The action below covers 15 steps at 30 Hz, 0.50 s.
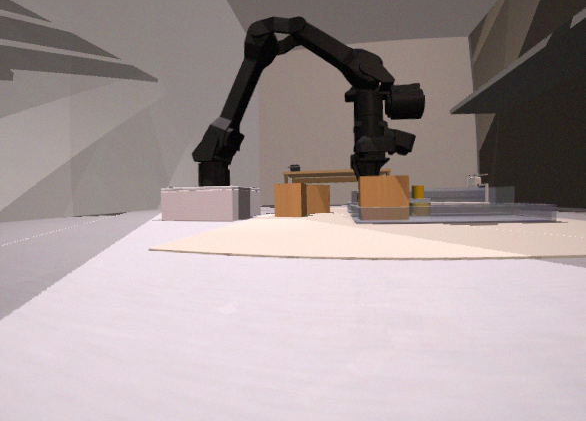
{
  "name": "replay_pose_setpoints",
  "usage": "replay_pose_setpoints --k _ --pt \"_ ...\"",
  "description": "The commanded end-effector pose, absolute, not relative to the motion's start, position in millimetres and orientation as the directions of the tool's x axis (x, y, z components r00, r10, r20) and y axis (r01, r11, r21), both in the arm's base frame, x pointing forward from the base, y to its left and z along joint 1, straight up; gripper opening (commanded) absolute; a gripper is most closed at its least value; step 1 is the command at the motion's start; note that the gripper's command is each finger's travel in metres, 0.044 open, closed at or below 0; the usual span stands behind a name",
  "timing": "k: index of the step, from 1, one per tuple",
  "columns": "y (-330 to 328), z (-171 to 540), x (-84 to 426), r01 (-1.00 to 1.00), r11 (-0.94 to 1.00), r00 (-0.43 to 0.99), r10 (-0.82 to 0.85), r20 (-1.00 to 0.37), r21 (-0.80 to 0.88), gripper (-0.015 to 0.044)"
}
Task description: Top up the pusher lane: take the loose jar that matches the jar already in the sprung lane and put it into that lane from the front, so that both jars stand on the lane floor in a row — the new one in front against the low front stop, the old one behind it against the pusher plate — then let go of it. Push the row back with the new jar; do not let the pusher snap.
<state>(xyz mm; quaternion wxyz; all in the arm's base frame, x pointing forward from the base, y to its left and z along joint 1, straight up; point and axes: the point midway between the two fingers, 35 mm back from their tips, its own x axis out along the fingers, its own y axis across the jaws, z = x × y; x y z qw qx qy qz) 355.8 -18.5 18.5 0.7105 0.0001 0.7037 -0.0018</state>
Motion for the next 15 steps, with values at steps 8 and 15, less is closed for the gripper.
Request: replay_pose_setpoints --k 8,15 --pt "-18.0 15.9 361.2 0.005 1.0 0.034 0.0 -0.999 0.001 0.0" --pt "-18.0 13.5 360.8 0.005 1.0 0.034 0.0 -0.999 0.001 0.0"
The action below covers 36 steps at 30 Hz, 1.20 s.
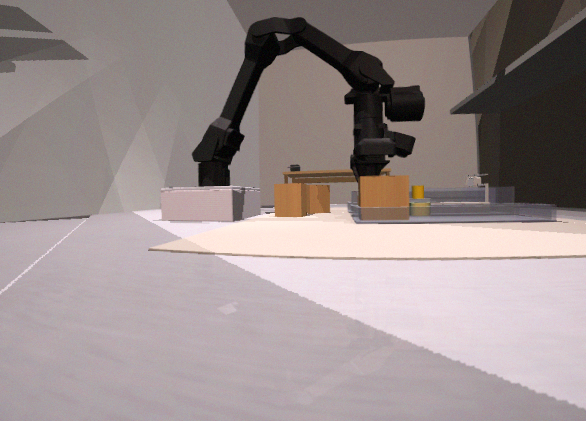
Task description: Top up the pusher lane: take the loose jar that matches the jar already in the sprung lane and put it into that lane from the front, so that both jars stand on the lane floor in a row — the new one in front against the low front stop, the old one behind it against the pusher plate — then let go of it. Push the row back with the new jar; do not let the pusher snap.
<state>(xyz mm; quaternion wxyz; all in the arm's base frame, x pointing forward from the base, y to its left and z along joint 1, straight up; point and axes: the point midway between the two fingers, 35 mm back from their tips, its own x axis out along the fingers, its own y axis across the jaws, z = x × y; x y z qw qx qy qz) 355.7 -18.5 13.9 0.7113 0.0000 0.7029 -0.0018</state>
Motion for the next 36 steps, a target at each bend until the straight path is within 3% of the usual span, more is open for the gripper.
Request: replay_pose_setpoints --k 1,36 --pt "-18.0 13.1 360.7 0.005 1.0 0.034 0.0 -0.999 0.001 0.0" --pt "-18.0 8.9 355.7 0.005 1.0 0.033 0.0 -0.999 0.001 0.0"
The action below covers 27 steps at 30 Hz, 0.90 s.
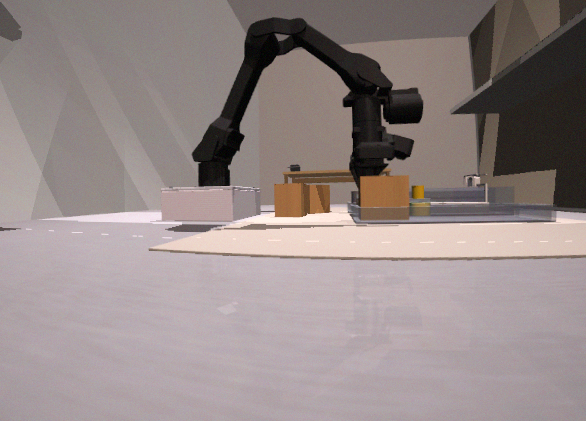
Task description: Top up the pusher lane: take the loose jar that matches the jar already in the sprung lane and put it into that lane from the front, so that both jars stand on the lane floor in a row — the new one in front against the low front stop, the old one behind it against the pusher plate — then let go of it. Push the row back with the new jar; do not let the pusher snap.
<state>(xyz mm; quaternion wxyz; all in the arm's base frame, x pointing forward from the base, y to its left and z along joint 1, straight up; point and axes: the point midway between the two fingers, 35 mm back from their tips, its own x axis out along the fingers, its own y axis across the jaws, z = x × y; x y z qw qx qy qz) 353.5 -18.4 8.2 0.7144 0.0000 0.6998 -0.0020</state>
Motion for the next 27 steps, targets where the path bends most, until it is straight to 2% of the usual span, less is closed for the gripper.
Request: replay_pose_setpoints --k 1,27 --pt "-18.0 8.9 355.5 0.005 1.0 0.033 0.0 -0.999 0.001 0.0" --pt "-18.0 8.6 351.2 0.005 1.0 0.033 0.0 -0.999 0.001 0.0"
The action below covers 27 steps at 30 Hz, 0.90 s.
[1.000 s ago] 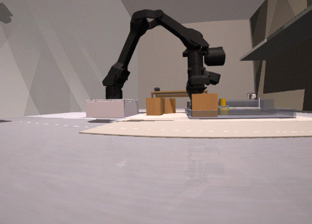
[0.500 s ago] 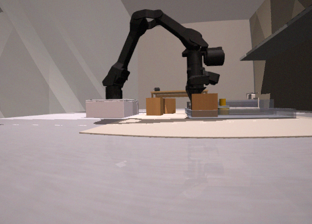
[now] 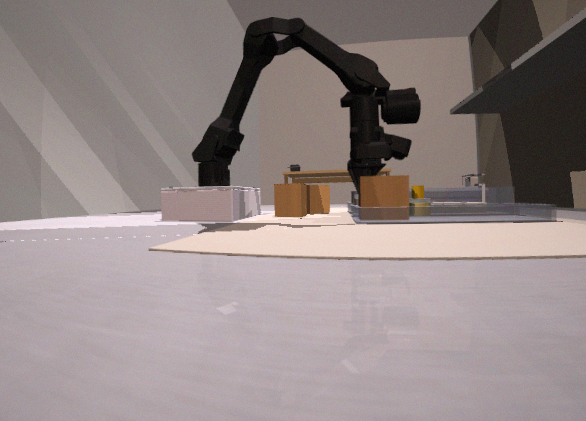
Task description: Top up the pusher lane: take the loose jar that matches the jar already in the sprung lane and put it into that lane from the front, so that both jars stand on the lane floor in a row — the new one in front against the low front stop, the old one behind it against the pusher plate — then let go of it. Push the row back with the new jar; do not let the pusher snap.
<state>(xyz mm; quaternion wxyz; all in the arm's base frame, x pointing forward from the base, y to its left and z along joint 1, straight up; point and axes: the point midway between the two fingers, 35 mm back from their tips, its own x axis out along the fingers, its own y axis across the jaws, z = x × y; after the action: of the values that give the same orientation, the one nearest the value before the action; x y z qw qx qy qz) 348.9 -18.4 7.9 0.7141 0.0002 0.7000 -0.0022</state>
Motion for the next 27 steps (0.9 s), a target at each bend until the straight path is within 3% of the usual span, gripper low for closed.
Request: replay_pose_setpoints --k 1,22,27 --pt "-18.0 8.6 351.0 0.005 1.0 0.033 0.0 -0.999 0.001 0.0" --pt "-18.5 7.7 345.9 0.005 1.0 0.032 0.0 -0.999 0.001 0.0" --pt "-18.5 7.4 346.1 0.005 1.0 0.033 0.0 -0.999 0.001 0.0131"
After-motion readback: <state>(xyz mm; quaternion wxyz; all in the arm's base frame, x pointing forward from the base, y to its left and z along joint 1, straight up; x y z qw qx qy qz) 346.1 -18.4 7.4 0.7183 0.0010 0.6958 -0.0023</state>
